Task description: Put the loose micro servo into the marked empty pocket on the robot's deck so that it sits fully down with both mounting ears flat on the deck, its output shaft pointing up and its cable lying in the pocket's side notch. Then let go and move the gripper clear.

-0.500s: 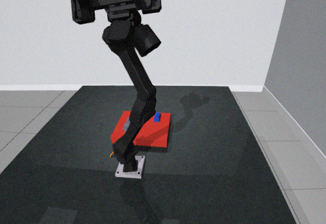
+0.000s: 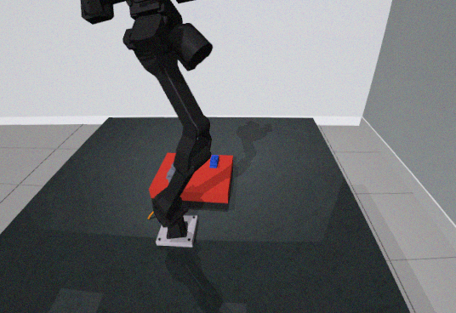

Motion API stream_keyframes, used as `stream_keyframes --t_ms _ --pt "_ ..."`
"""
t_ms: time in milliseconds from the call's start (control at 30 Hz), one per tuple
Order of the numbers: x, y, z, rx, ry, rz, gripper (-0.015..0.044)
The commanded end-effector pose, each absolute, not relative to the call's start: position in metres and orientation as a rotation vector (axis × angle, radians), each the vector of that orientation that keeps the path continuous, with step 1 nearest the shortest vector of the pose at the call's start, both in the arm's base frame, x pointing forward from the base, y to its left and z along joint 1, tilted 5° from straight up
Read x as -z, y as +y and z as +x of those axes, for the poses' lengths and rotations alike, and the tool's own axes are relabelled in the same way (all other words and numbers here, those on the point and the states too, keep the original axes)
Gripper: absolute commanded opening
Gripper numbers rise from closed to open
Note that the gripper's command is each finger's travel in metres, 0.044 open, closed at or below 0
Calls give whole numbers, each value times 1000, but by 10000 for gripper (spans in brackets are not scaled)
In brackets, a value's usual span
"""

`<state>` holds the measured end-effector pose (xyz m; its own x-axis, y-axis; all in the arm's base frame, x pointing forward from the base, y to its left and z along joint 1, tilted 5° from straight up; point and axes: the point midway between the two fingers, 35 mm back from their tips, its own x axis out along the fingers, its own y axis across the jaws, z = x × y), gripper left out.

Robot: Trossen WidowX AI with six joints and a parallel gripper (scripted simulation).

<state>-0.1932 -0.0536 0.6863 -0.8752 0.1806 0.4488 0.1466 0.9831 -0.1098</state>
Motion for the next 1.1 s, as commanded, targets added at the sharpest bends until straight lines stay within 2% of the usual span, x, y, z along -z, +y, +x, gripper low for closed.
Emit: stream_keyframes --t_ms 0,400,1067 --pt "-694 -39 -182 -128 -2601 -252 440" --pt "-710 -6 -155 -187 -2458 -324 440" --pt "-724 98 -38 -237 -1991 -672 440"
